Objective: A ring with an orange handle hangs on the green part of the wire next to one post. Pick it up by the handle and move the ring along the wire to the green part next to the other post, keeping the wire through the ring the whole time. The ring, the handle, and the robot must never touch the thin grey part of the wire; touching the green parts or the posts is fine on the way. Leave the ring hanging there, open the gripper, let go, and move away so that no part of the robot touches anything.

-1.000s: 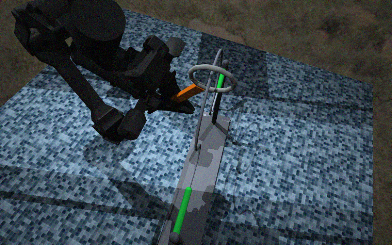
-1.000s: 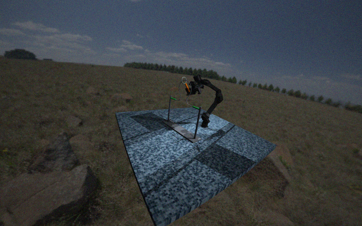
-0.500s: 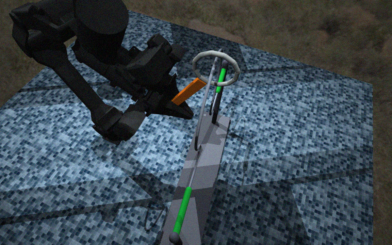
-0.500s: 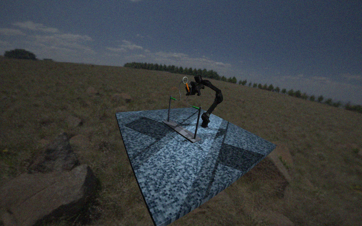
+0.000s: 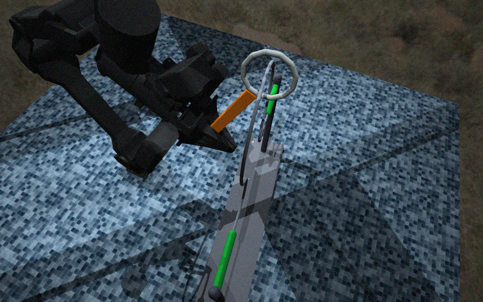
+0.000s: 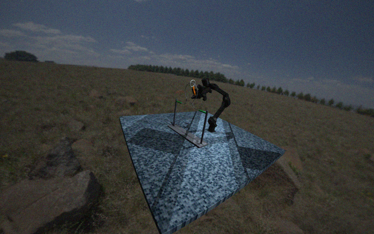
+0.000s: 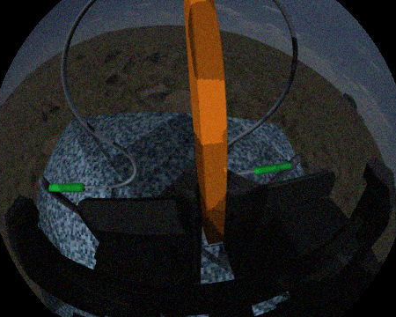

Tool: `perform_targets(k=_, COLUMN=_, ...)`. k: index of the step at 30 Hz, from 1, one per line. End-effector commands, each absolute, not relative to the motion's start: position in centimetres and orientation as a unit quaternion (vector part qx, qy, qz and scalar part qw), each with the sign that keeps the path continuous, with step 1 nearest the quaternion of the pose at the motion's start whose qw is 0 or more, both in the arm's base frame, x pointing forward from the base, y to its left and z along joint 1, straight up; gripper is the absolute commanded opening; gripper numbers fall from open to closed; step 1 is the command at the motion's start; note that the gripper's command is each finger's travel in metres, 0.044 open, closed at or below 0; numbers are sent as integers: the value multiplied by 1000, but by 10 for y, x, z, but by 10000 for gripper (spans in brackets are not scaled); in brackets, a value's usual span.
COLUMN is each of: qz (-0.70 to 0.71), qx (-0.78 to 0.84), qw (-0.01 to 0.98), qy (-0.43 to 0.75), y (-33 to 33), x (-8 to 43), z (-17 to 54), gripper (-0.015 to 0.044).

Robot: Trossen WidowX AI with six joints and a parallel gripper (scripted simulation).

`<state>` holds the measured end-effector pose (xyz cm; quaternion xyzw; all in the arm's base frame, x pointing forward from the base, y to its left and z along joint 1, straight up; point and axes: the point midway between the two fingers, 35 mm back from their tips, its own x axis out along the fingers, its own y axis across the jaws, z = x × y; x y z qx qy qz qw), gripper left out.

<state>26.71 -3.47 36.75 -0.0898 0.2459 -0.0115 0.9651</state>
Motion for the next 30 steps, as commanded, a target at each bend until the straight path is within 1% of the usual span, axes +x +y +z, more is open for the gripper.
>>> perform_targets(k=1, qz=-21, qx=-120, qw=964, qy=237, y=-37, x=266, z=370, gripper=-150)
perform_targets(k=30, qz=-69, qx=-293, qw=932, qy=204, y=-50, x=267, z=375, gripper=-150)
